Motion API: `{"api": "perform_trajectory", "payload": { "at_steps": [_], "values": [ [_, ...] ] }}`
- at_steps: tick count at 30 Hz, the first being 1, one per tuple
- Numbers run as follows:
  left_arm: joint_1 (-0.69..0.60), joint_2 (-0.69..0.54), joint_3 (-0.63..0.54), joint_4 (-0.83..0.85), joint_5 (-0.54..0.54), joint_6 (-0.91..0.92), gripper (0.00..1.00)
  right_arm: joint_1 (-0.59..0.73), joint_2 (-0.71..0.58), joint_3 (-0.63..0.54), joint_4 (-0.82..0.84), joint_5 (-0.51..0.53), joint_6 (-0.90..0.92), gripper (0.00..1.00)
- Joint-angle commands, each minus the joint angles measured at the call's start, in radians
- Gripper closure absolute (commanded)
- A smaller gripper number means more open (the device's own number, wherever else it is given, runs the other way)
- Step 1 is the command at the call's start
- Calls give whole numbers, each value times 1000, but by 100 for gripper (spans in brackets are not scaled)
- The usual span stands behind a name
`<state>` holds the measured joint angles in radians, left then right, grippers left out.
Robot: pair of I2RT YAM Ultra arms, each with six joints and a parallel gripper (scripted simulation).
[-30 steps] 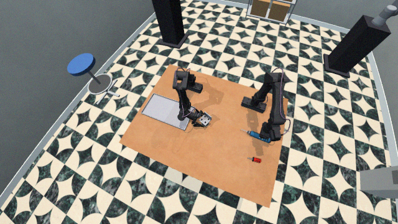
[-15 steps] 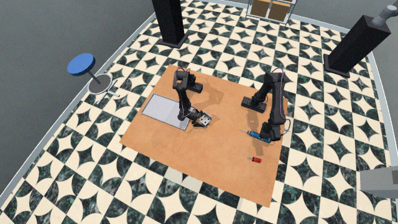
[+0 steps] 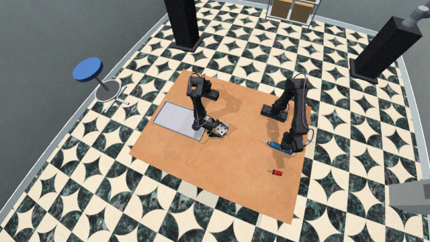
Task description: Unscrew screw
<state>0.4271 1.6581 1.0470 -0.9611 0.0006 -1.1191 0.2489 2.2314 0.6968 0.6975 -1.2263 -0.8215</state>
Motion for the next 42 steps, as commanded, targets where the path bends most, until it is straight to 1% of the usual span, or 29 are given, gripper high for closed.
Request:
{"api": "perform_trajectory", "payload": {
  "at_steps": [1, 13, 15, 33, 41, 42],
  "values": [
    [-14, -29, 30, 9, -15, 9, 35, 9, 13, -28, -16, -4, 3, 14],
    [-14, -29, 30, 9, -15, 9, 35, 9, 15, -29, -18, -3, 2, 14],
    [-14, -29, 30, 9, -15, 9, 35, 9, 17, -15, -17, -1, 2, 14],
    [-14, -29, 30, 9, -15, 9, 35, 9, -15, 5, -14, -8, 2, 14],
    [-14, -29, 30, 9, -15, 9, 35, 5, -2, -4, -5, 1, 1, 14],
    [-14, -29, 30, 9, -15, 9, 35, 10, -19, 8, -14, -8, 3, 14]
  ]
}}
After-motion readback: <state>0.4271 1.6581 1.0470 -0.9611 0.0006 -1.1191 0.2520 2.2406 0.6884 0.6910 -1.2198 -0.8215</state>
